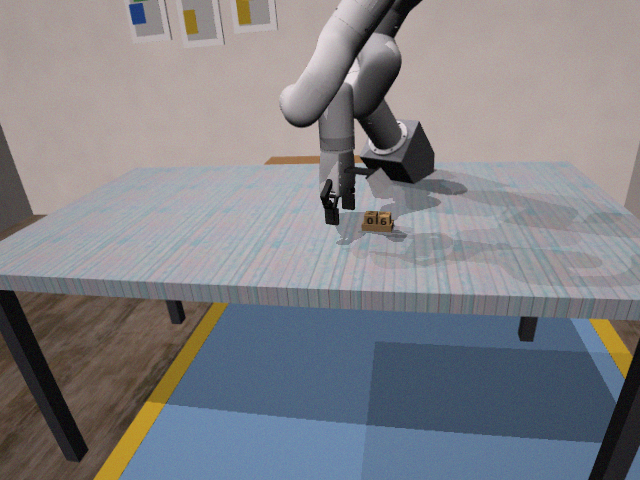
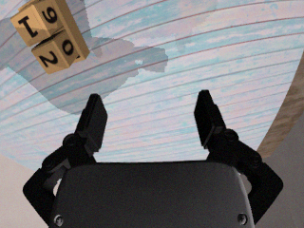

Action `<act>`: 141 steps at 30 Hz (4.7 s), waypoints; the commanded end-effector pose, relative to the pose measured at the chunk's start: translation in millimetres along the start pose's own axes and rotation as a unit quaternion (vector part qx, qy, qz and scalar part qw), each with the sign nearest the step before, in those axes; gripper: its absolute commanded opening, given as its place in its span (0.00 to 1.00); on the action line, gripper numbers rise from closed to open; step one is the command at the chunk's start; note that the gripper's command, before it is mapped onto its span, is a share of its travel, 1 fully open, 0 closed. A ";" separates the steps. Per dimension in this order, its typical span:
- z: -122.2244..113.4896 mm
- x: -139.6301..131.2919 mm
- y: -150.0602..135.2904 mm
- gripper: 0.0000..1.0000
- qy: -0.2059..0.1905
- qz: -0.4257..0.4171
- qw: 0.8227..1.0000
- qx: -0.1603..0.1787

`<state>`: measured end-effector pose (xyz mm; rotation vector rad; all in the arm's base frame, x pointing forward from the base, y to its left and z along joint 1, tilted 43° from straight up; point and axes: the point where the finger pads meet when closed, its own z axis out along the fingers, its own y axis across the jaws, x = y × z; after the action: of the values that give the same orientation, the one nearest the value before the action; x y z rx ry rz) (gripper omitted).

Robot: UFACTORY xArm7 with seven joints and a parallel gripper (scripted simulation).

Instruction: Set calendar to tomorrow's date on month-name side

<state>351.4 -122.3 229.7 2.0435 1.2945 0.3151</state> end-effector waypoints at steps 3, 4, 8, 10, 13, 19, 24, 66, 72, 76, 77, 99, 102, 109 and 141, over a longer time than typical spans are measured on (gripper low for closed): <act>-0.3 -1.8 1.5 1.00 0.002 -0.068 0.998 -0.002; -0.2 -2.3 1.6 1.00 0.002 -0.087 0.996 -0.002; 0.4 -6.0 2.7 1.00 0.002 -0.112 0.994 -0.002; 0.4 -6.1 2.7 1.00 0.002 -0.118 0.993 -0.003; 0.5 -7.2 3.1 1.00 0.002 -0.163 0.987 -0.003; 0.8 -9.1 3.6 1.00 0.002 -0.227 0.974 -0.003; 1.2 -12.3 4.5 1.00 0.001 -0.242 0.970 -0.003; 4.1 -32.4 10.4 1.00 0.000 -0.632 0.775 -0.003; 4.6 -35.7 11.3 1.00 0.000 -0.641 0.768 -0.003; 4.7 -36.9 11.7 1.00 0.000 -0.678 0.735 -0.003; 4.8 -37.4 11.8 1.00 0.000 -0.693 0.721 -0.003; 6.9 -47.5 14.8 1.00 -0.001 -0.800 0.600 -0.003; 7.4 -47.5 14.8 1.00 -0.001 -0.800 0.600 -0.003; 12.4 -47.5 14.8 1.00 -0.001 -0.800 0.600 -0.003; 13.9 -47.5 14.8 1.00 -0.001 -0.800 0.600 -0.003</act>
<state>346.3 -173.2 235.6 0.1925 2.4568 -0.5315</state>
